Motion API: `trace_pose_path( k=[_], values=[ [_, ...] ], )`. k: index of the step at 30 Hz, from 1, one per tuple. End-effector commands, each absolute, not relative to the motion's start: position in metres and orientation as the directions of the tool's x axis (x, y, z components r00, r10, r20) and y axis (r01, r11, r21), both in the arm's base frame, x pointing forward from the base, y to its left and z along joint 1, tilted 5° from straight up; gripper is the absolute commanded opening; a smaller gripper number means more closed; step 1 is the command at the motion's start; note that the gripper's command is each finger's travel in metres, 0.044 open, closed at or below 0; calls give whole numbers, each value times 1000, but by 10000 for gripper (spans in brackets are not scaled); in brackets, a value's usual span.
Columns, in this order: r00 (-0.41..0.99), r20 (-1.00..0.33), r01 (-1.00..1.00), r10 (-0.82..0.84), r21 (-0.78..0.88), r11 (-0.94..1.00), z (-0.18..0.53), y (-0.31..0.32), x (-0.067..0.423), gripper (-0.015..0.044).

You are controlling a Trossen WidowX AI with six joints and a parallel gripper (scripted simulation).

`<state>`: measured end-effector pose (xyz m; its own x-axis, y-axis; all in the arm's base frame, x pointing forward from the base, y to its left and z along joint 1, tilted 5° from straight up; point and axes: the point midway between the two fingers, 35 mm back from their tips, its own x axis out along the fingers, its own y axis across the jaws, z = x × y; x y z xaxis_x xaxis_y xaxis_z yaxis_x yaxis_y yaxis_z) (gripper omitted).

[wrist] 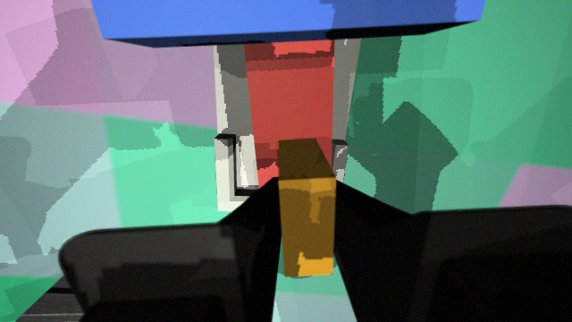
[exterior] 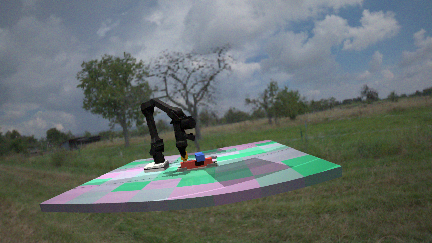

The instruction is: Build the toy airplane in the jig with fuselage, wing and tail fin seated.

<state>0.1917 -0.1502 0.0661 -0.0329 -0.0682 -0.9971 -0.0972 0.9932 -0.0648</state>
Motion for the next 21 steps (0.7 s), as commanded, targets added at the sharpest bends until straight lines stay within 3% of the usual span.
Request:
trace_pose_path(
  k=[1, 7, 13, 17, 21],
  values=[
    [-40, -997, -102, -69, -65, 993, 59, -151, 190, 65],
    [-40, -997, -102, -69, -65, 993, 57, -151, 190, 65],
    [-36, -997, -97, -66, -62, 993, 58, -150, 191, 5],
    [-36, -997, -97, -66, -62, 993, 58, -150, 191, 0],
    [-36, -997, -97, -66, -62, 993, 58, -150, 191, 105]
  ],
)
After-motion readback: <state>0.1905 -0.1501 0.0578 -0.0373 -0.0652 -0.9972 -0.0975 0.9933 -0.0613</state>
